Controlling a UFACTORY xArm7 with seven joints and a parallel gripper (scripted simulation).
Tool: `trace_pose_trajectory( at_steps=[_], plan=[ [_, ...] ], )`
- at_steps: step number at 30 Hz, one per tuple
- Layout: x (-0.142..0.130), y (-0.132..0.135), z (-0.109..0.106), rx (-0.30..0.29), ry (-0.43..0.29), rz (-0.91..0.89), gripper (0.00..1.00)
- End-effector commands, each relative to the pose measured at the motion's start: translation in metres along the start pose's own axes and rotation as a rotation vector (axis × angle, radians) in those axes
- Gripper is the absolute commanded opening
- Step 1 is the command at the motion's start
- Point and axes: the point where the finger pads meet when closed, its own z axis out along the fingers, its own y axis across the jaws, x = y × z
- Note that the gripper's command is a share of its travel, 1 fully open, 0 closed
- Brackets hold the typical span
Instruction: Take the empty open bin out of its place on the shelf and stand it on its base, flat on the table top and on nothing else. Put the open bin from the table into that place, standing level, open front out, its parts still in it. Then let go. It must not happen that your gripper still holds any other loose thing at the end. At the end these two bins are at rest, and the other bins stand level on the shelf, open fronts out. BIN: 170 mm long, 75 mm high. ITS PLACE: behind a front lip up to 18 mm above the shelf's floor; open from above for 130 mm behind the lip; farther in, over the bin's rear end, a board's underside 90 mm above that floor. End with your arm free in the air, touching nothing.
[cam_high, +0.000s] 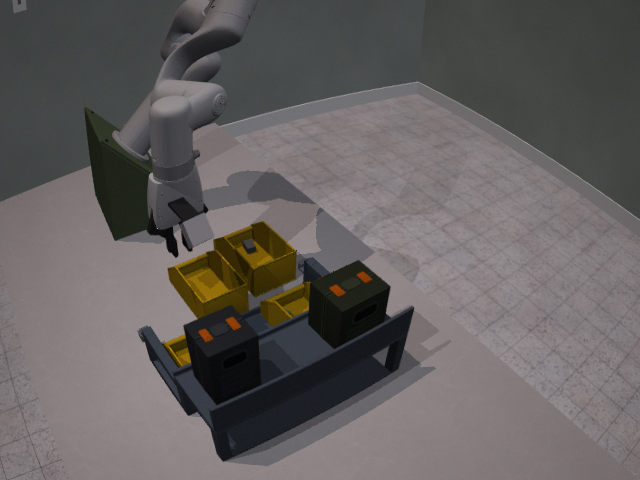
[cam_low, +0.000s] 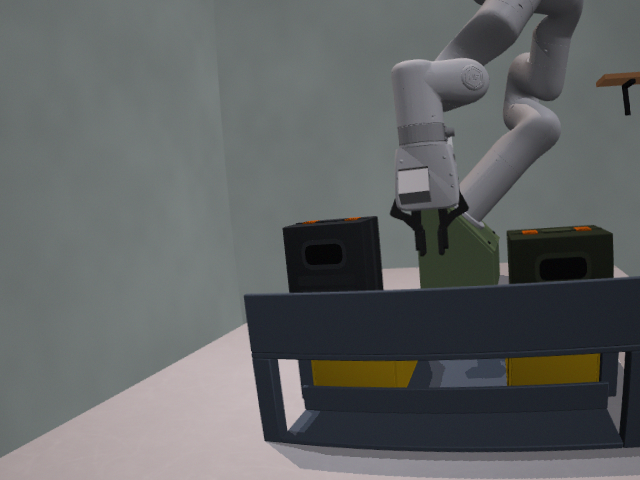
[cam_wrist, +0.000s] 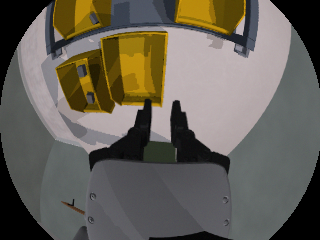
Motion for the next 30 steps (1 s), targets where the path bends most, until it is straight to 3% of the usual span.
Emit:
trace_pose_trajectory(
  at_steps=[1, 30],
  plan=[
    [0.001, 0.001, 0.005, -0.003, 0.004, 0.001, 0.26],
    [0.002, 0.002, 0.051, -0.003, 0.003, 0.001, 0.26]
  ],
)
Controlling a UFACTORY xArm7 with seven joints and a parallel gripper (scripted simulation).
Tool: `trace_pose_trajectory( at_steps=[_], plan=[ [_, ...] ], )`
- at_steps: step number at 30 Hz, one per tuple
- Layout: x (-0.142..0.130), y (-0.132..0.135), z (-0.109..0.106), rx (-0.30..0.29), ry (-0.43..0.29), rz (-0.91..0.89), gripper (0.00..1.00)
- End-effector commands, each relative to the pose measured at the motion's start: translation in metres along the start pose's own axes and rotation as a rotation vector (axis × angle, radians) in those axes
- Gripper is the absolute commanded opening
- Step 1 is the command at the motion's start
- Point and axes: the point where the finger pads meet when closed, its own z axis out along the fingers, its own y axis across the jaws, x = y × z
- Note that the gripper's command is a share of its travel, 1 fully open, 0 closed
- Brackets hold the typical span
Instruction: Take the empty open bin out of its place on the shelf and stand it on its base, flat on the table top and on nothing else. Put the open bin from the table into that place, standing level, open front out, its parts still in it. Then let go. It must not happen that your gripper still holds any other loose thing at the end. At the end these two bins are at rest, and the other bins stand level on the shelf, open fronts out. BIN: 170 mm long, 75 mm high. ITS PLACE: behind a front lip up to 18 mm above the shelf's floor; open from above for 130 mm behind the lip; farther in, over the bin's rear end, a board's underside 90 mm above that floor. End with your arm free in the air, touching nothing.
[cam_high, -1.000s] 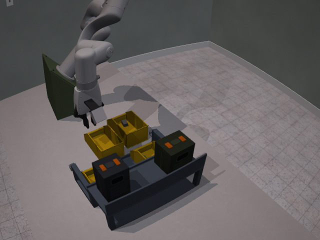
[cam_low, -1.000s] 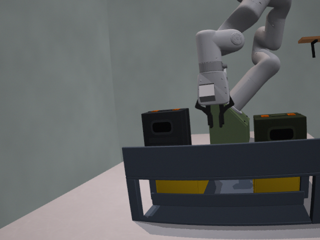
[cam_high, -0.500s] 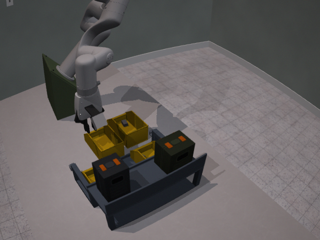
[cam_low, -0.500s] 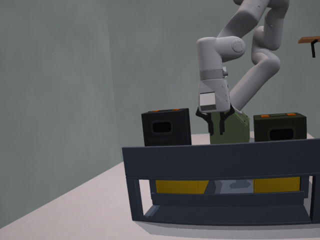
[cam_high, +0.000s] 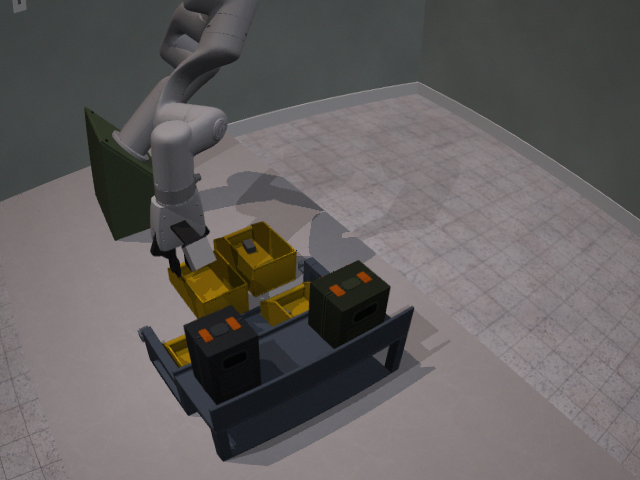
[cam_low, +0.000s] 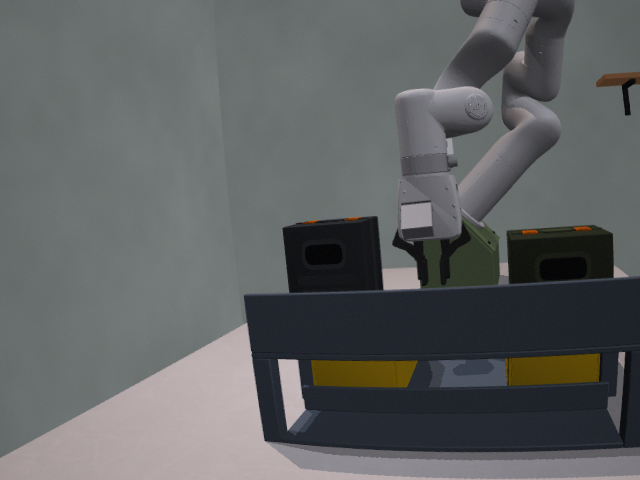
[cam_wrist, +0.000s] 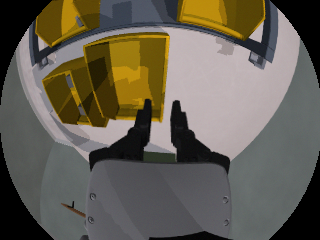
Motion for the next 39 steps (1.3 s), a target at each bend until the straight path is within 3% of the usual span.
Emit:
trace_pose_trajectory(
  at_steps=[1, 39],
  plan=[
    [0.0015, 0.0014, 0.0047, -0.003, 0.004, 0.001, 0.26],
    [0.0027, 0.0027, 0.0078, -0.003, 0.004, 0.001, 0.26]
  ],
)
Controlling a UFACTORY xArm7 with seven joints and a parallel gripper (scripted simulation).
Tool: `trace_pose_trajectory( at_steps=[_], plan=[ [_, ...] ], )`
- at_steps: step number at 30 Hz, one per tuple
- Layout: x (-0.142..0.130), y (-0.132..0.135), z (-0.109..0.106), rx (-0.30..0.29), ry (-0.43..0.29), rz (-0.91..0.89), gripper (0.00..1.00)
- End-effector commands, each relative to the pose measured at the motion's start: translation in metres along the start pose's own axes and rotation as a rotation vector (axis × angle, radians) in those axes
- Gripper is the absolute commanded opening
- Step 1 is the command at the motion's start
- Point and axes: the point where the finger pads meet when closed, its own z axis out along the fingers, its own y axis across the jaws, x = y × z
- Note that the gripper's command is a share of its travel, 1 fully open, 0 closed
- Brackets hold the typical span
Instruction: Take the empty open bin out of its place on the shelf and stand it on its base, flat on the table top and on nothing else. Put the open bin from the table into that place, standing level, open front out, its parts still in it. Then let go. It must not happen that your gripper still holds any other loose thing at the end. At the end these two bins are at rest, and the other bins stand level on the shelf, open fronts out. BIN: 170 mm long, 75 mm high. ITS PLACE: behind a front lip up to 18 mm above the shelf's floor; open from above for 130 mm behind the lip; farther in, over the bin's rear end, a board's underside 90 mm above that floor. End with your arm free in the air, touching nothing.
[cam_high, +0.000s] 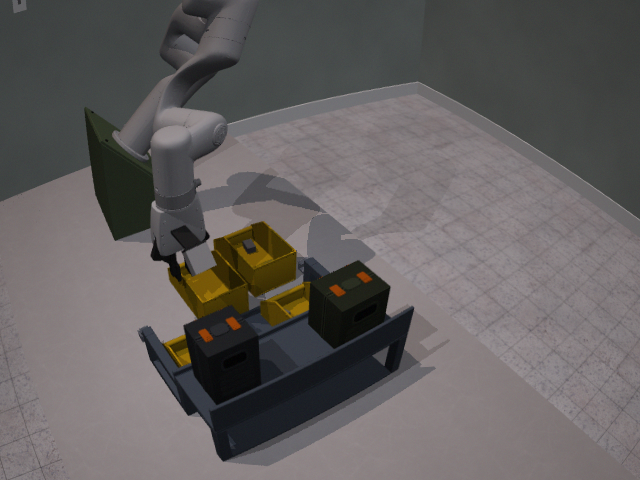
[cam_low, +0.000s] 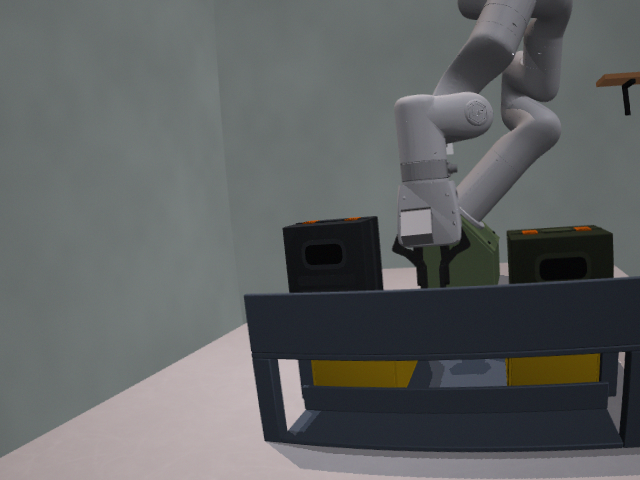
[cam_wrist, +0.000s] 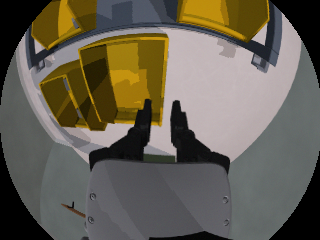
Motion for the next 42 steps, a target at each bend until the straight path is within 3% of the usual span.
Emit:
trace_pose_trajectory(
  at_steps=[1, 25, 42],
  plan=[
    [0.001, 0.001, -0.001, -0.003, 0.003, 0.001, 0.26],
    [0.001, 0.002, 0.0, -0.003, 0.003, 0.001, 0.26],
    [0.002, 0.002, 0.015, -0.003, 0.003, 0.001, 0.26]
  ],
)
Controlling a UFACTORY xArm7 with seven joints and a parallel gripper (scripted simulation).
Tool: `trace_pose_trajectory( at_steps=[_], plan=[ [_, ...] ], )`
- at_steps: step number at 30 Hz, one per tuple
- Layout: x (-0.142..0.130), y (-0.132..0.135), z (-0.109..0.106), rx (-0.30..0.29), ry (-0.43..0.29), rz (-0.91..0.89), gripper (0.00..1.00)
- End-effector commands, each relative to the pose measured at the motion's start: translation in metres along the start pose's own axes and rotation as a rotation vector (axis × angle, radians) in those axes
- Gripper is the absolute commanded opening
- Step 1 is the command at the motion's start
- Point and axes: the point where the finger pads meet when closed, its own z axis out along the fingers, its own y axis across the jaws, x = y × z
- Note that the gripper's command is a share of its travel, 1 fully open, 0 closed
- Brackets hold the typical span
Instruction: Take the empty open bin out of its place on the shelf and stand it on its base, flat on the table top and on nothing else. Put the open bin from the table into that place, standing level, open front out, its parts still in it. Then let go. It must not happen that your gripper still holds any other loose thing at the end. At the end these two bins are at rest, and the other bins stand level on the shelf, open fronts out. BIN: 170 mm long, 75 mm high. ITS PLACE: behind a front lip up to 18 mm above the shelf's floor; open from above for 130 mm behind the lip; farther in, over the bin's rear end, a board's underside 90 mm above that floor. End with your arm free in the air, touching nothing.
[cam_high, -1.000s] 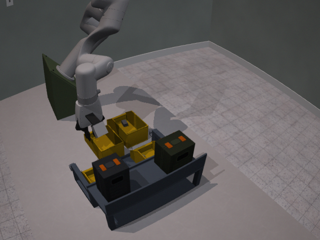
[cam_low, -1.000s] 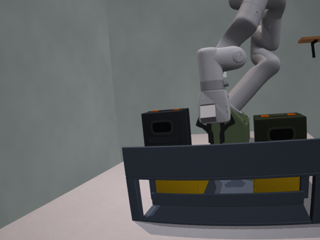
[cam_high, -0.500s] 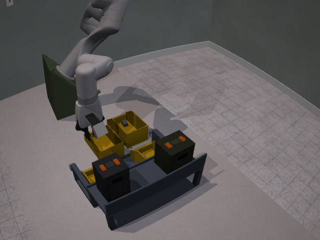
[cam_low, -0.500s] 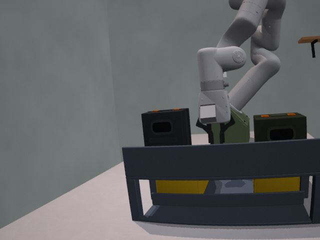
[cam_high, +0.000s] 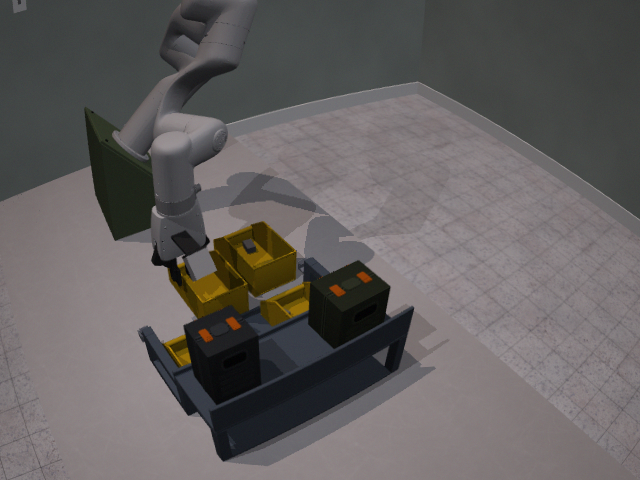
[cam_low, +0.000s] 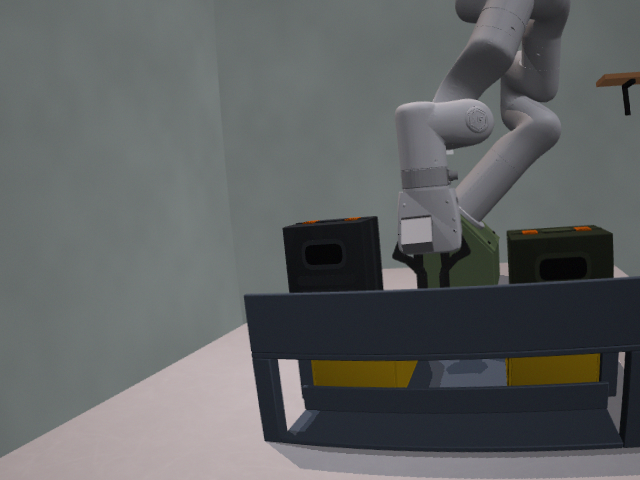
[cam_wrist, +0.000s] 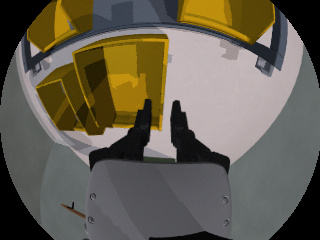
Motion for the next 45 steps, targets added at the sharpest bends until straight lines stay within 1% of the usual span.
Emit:
trace_pose_trajectory(
  at_steps=[1, 8, 20, 41, 42, 45],
  plan=[
    [0.001, 0.001, 0.006, -0.002, 0.003, 0.0, 0.26],
    [0.001, 0.001, 0.016, -0.002, 0.003, 0.0, 0.26],
    [0.001, 0.001, 0.027, -0.002, 0.003, 0.0, 0.26],
    [0.001, 0.001, 0.029, -0.002, 0.003, 0.0, 0.26],
    [0.001, 0.001, 0.029, -0.002, 0.003, 0.0, 0.0],
    [0.001, 0.001, 0.029, -0.002, 0.003, 0.0, 0.0]
  ],
)
